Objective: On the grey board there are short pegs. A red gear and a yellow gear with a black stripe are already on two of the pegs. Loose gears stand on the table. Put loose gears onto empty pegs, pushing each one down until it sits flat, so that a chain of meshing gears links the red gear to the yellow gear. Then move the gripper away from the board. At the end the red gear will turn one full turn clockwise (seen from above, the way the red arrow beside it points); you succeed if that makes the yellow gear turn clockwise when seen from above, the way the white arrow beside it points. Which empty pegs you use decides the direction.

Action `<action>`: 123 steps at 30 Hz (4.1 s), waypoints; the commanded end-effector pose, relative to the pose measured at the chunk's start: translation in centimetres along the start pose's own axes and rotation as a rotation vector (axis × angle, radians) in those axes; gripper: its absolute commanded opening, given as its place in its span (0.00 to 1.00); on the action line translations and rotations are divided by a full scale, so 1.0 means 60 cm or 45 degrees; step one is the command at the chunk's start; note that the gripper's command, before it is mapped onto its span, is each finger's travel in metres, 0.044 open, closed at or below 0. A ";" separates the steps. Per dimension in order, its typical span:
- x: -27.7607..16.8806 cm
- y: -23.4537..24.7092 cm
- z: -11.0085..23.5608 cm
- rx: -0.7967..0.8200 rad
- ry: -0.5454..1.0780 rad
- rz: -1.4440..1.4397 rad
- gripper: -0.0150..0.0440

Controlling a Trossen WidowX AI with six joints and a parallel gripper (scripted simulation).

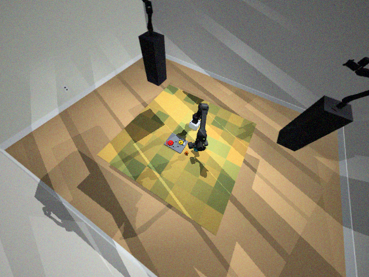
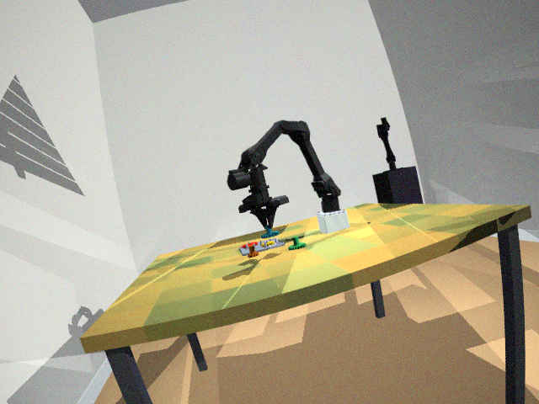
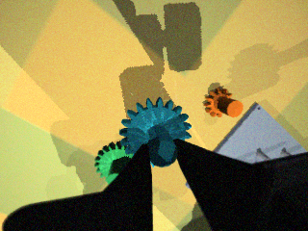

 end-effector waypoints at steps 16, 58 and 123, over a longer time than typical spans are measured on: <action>-0.009 0.008 0.101 -0.004 -0.011 0.002 0.25; -0.086 -0.103 0.083 -0.013 -0.009 -0.010 0.25; -0.306 -0.255 -0.013 -0.020 0.009 0.002 0.25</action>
Point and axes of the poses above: the point midway between the two fingers, 35 mm back from their tips, its own z axis back along the fingers, its own y axis across the jaws, x = y × z, the point moved 2 cm from there along z, back along the fingers, and after that the axes turned 10 degrees about z, right-handed, at the moved point
